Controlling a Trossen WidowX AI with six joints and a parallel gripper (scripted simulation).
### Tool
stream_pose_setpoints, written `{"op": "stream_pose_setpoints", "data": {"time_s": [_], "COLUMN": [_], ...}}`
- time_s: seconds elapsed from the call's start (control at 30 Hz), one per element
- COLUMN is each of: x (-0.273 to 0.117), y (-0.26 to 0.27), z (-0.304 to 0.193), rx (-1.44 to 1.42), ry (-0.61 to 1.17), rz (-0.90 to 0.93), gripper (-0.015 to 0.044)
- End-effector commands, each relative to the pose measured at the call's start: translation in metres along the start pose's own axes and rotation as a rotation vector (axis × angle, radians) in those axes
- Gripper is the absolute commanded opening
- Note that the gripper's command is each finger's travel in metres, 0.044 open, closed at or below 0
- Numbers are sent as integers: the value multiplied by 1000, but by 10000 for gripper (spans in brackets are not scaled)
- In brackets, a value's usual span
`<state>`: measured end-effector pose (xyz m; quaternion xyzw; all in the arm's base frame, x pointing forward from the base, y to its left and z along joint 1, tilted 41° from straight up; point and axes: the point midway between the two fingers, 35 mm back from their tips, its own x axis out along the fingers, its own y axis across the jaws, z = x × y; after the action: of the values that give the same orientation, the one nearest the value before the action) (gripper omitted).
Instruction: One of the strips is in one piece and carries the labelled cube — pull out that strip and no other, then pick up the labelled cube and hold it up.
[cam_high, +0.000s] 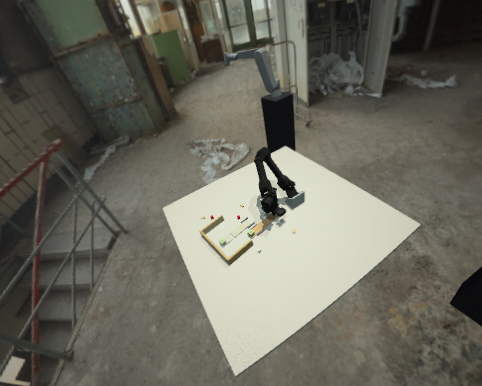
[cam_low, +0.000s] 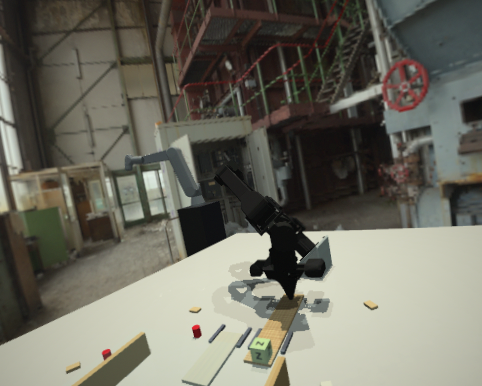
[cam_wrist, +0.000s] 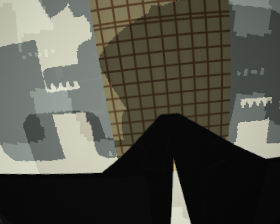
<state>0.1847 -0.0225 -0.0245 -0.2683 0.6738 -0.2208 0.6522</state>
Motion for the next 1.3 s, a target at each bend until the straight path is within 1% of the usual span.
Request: {"op": "stream_pose_setpoints", "data": {"time_s": [0.0, 1.13, 1.17, 1.27], "x": [4, 4, -2, -32], "y": [-1, -1, 0, 1], "z": [-10, -10, -1, 2], "rx": [-9, -9, -2, -7], "ry": [33, 33, 5, 26], "rz": [1, 1, 1, 4], "gripper": [0, 0, 0, 0]}}
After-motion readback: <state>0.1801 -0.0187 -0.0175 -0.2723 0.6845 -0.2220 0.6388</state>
